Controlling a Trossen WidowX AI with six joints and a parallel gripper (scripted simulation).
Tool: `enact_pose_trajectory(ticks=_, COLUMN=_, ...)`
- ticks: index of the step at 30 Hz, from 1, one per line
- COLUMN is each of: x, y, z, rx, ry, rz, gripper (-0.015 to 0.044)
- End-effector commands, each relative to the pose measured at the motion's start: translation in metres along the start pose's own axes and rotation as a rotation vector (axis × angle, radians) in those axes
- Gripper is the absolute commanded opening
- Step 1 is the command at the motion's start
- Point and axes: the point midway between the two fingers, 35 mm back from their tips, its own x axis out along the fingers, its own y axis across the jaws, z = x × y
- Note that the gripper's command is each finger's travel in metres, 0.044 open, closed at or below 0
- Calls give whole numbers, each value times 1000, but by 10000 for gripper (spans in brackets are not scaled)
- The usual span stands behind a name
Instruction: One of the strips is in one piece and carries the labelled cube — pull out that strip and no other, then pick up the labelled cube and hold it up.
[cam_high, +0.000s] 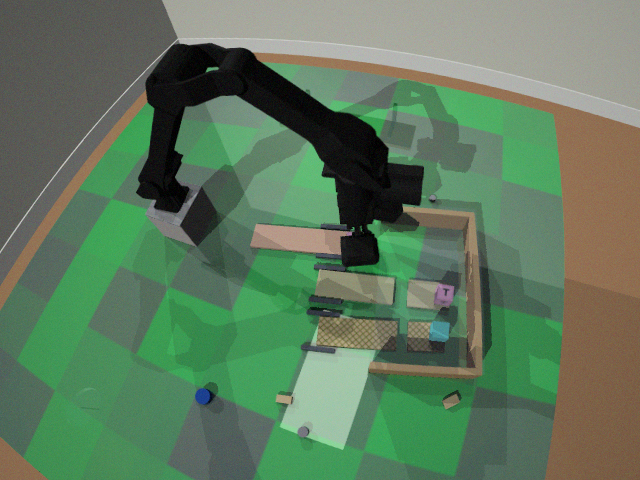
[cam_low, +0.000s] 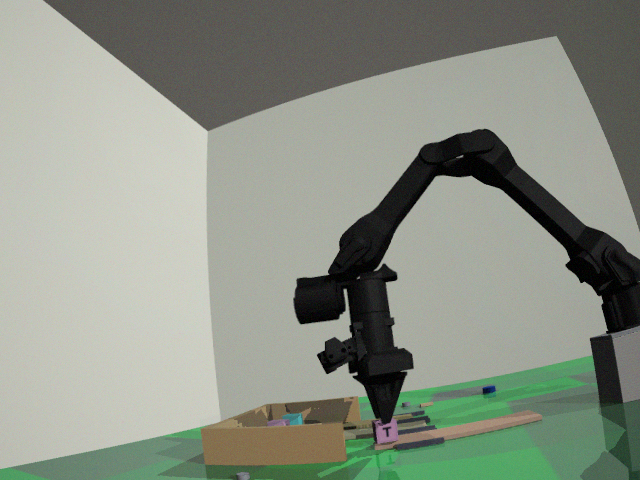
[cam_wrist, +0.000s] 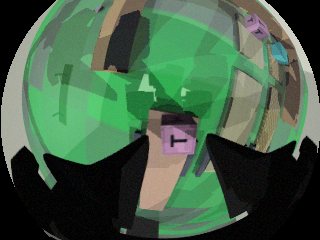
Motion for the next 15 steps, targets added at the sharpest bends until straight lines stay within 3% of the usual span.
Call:
enact_pose_trajectory(ticks=1, x=6, y=0, z=-1, rx=-3, ry=1, rz=-3, gripper=250)
enact_pose_trajectory(ticks=14, x=25, y=0, z=-2, rx=-3, ry=2, rz=-3, gripper=250)
enact_pose_trajectory(ticks=15, x=22, y=0, z=-1, rx=2, ry=1, rz=0, gripper=224)
